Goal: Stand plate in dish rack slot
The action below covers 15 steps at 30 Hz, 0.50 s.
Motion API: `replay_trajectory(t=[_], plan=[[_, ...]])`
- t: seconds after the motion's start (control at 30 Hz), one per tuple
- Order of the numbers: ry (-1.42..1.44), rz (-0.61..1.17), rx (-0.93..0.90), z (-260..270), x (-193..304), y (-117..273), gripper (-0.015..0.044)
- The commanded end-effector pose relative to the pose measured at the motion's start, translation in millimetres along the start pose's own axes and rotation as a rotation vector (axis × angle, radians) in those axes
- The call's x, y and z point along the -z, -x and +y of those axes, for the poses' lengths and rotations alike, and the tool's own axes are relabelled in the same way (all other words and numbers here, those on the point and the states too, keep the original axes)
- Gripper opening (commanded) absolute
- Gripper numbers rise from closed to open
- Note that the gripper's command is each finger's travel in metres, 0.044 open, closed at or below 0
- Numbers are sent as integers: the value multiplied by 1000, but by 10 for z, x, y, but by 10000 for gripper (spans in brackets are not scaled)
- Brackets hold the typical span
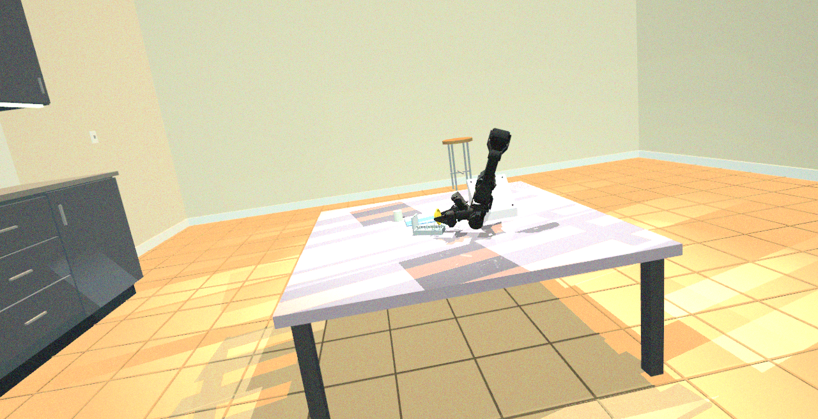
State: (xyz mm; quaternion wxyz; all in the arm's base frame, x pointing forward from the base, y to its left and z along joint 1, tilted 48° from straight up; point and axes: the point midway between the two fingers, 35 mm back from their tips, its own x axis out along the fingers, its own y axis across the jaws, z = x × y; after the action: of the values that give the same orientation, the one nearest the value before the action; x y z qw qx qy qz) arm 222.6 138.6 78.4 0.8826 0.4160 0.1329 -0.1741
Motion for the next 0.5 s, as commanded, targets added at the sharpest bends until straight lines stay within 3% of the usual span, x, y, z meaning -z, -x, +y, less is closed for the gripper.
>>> replay_trajectory(t=[0.0, 0.47], plan=[[8, -2, 5, -36, -9, -67, 0], [-8, -3, -2, -44, 24, -177, 0]])
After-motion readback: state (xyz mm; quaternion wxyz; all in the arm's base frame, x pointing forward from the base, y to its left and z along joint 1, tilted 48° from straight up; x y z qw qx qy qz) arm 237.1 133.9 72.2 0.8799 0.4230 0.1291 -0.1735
